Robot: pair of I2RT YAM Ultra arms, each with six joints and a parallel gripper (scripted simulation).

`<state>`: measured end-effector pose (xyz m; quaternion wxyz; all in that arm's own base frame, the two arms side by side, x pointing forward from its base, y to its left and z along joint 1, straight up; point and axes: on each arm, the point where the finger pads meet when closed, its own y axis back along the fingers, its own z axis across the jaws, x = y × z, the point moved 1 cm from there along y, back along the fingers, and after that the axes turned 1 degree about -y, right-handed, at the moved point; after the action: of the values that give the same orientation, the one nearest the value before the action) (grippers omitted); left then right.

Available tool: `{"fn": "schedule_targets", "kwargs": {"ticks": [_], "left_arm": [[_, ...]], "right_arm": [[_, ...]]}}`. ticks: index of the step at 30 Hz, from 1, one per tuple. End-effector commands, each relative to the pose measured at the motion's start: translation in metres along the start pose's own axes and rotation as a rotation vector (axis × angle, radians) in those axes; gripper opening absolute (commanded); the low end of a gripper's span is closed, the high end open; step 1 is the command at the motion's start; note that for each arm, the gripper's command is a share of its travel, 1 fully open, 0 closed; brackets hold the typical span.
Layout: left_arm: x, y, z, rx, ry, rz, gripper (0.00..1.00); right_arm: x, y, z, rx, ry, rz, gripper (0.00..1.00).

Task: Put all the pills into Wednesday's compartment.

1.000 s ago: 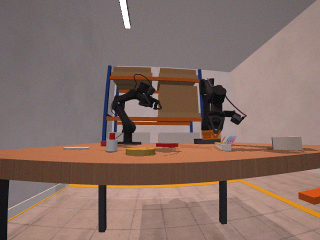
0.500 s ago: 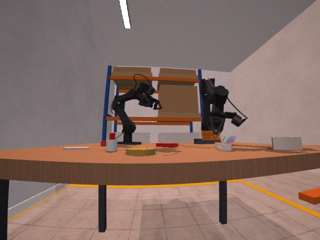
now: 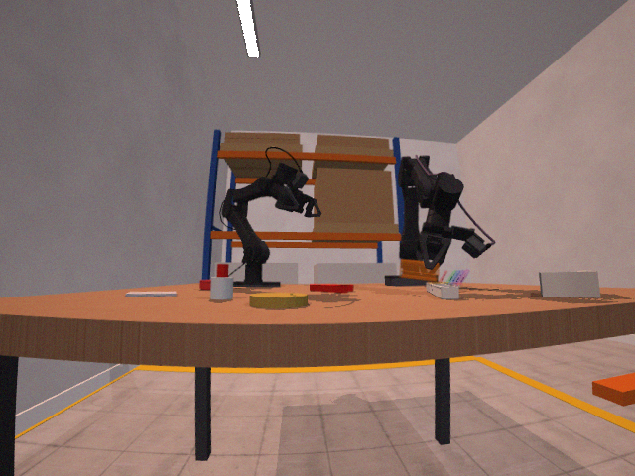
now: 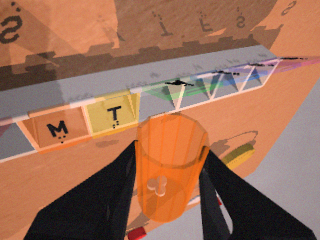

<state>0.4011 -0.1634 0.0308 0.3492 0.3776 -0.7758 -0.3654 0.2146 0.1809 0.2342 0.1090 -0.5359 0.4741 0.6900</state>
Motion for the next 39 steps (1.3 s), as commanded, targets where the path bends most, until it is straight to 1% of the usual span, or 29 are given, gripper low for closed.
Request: {"fn": "schedule_targets", "kwargs": {"ticks": [1,10,11,14,30,34,39], "left_arm": [[0.005,0.005,-0.015,0.034,-0.008,0.019,0.36],[0.004,0.005,-0.015,0.034,-0.008,0.013,0.36],[0.007,0.005,-0.013,0.028,0.000,0.035,0.36],[-0.001,0.006,-0.016,0.035,0.039,0.077,0.36],[0.001,0.006,-0.016,0.034,0.031,0.077,0.36],[-0.003,0.007,-0.015,0.035,0.067,0.123,0.36],[-0.003,0.007,-0.015,0.036,0.063,0.122,0.36]], "right_arm": [[0.006,-0.003,0.000,0.003,0.001,0.013,1.00],[0.006,-0.003,0.000,0.003,0.001,0.013,1.00],[0.006,-0.003,0.000,0.003,0.001,0.013,1.00],[0.006,-0.003,0.000,0.003,0.001,0.013,1.00],[0.006,-0.003,0.000,0.003,0.001,0.013,1.00],[0.006,-0.003,0.000,0.003,0.001,0.013,1.00],[0.006,-0.003,0.000,0.003,0.001,0.013,1.00]]}}
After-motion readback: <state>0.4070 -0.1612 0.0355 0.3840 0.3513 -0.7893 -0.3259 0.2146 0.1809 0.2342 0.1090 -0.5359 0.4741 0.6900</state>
